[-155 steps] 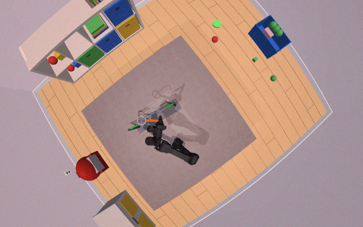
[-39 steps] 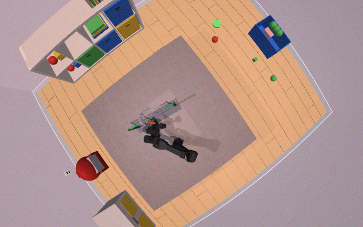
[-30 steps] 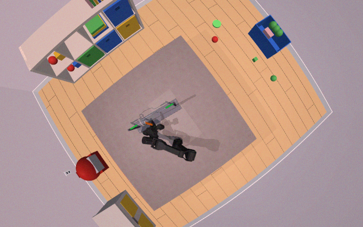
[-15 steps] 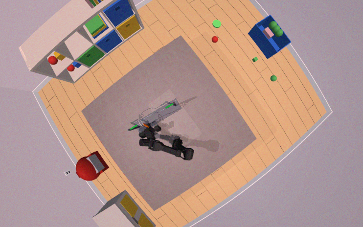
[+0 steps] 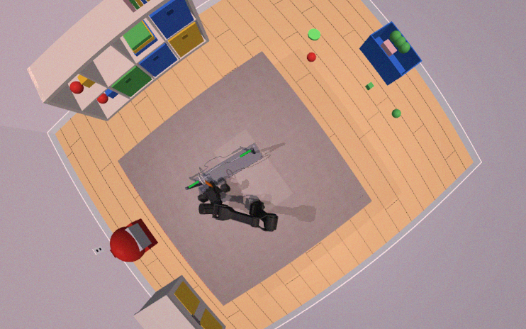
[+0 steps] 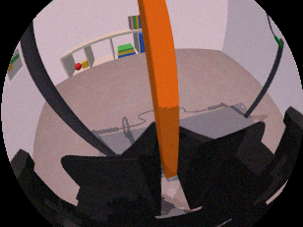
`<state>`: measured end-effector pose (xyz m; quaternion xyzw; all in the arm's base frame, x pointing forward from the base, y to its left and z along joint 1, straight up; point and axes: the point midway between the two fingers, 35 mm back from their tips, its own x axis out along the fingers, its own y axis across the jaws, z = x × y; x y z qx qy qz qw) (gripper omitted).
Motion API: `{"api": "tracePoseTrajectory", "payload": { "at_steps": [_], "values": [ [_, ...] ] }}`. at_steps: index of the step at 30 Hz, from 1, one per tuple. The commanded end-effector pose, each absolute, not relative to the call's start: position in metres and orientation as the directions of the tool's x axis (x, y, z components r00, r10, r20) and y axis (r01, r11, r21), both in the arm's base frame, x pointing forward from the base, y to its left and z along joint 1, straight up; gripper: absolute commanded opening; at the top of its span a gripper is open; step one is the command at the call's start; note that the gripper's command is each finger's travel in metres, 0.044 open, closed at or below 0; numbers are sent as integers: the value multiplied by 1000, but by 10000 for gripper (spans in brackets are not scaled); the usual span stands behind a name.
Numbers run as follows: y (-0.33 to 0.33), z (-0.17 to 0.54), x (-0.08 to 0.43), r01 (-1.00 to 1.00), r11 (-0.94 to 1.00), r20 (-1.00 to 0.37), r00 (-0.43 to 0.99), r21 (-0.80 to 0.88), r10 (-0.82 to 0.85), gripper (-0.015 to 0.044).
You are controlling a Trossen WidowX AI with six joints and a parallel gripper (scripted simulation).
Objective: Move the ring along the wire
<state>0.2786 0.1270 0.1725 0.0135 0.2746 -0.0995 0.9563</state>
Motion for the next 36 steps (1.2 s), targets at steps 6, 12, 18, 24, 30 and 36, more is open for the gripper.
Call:
{"api": "tracePoseTrajectory", "payload": {
  "at_steps": [6, 12, 18, 24, 30, 36],
  "values": [
    [138, 171, 280, 202, 979, -528, 828, -28, -186, -150],
    [144, 171, 281, 202, 979, -526, 830, -28, -187, -150],
    [150, 171, 281, 202, 979, -524, 831, -29, -187, -150],
    [156, 171, 282, 202, 979, -522, 832, -30, -188, -150],
    [162, 171, 282, 203, 979, -520, 833, -31, -189, -150],
    [164, 168, 283, 203, 979, -519, 833, -31, -189, -150]
  ]
}}
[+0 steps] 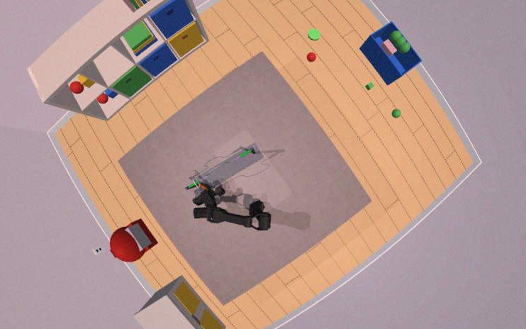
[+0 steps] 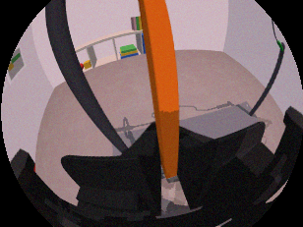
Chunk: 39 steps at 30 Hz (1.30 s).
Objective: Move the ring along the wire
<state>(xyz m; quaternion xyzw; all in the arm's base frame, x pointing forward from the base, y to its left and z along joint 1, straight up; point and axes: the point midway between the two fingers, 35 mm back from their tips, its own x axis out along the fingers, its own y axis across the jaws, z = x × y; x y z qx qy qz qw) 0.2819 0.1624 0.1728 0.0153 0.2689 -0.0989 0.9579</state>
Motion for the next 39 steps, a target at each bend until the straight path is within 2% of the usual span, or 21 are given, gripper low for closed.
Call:
{"api": "tracePoseTrajectory", "payload": {
  "at_steps": [1, 36, 39],
  "values": [
    [164, 167, 283, 203, 979, -519, 833, -31, -189, -150],
    [164, 150, 283, 203, 979, -519, 833, -31, -189, -150],
    [165, 152, 283, 199, 980, -519, 835, -29, -184, -71]
  ]
}}
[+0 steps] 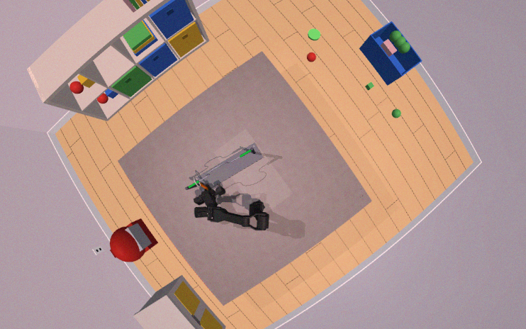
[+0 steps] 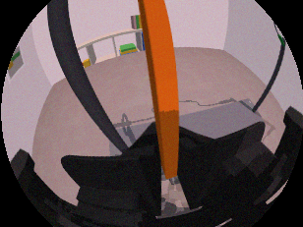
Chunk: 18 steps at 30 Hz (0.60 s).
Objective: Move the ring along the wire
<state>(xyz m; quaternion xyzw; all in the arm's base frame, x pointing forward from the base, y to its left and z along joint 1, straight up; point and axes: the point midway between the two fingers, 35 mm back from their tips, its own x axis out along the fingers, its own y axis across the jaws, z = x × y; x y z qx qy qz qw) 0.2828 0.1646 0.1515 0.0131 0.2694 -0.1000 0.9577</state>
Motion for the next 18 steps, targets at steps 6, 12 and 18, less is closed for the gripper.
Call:
{"api": "tracePoseTrajectory", "payload": {
  "at_steps": [6, 12, 18],
  "values": [
    [165, 152, 283, 199, 980, -519, 835, -29, -184, 86],
    [167, 155, 275, 200, 979, -522, 832, -29, -185, 160],
    [172, 167, 254, 203, 979, -525, 830, -30, -188, 160]
  ]
}}
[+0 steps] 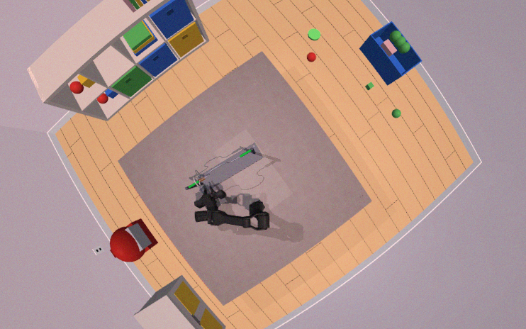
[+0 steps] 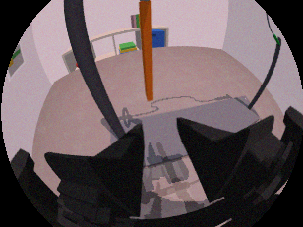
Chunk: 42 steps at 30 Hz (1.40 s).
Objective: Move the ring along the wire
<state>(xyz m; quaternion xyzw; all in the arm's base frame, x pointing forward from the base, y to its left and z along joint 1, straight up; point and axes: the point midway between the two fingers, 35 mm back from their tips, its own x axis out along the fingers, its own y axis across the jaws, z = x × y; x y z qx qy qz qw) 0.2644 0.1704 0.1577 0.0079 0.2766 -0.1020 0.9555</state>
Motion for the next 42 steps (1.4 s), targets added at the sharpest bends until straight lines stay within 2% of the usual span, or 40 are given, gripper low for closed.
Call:
{"api": "tracePoseTrajectory", "payload": {
  "at_steps": [1, 29, 39, 42],
  "values": [
    [173, 170, 250, 203, 979, -524, 830, -30, -188, 160],
    [174, 175, 241, 203, 979, -522, 832, -31, -188, 160],
    [182, 201, 200, 198, 980, -522, 832, -35, -186, 423],
    [182, 201, 200, 198, 980, -522, 832, -35, -186, 440]
  ]
}}
